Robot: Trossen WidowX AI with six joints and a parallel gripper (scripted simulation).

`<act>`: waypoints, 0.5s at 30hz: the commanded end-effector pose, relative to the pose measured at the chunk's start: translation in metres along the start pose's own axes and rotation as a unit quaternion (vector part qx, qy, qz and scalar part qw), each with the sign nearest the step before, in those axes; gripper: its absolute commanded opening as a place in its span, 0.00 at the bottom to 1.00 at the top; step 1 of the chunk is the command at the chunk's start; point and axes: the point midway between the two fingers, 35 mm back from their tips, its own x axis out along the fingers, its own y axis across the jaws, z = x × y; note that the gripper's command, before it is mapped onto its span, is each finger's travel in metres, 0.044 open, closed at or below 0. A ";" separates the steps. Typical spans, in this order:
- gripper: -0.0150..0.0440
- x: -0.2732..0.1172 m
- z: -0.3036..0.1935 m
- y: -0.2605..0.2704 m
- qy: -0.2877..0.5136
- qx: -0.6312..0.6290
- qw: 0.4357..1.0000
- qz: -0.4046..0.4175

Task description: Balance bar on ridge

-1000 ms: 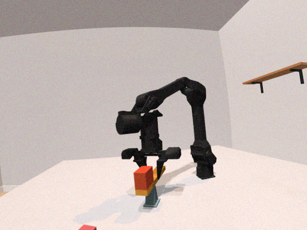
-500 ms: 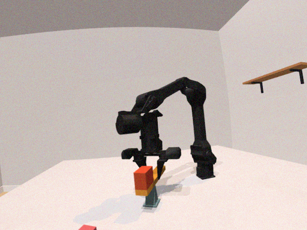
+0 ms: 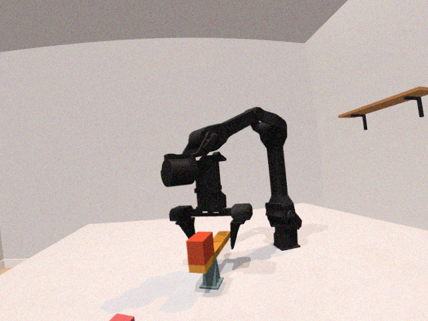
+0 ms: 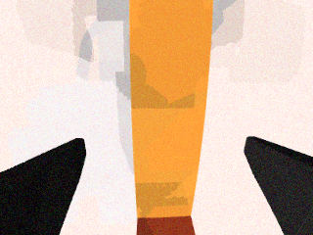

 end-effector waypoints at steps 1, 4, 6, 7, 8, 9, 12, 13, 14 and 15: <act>1.00 -0.023 -0.004 0.003 0.004 0.000 1.000 0.003; 1.00 -0.057 -0.004 0.003 0.004 0.000 1.000 0.003; 1.00 -0.080 -0.002 0.002 0.004 0.000 1.000 0.003; 1.00 -0.089 -0.001 0.001 0.004 0.000 1.000 0.003; 1.00 -0.094 0.000 0.001 0.004 0.000 1.000 0.003; 1.00 -0.096 0.000 0.000 0.004 0.000 1.000 0.003; 1.00 -0.096 0.000 0.000 0.004 0.000 1.000 0.003; 1.00 -0.096 0.000 0.000 0.004 0.000 1.000 0.003; 1.00 -0.096 0.000 0.000 0.004 0.000 1.000 0.003; 1.00 -0.096 0.000 0.000 0.004 0.000 1.000 0.003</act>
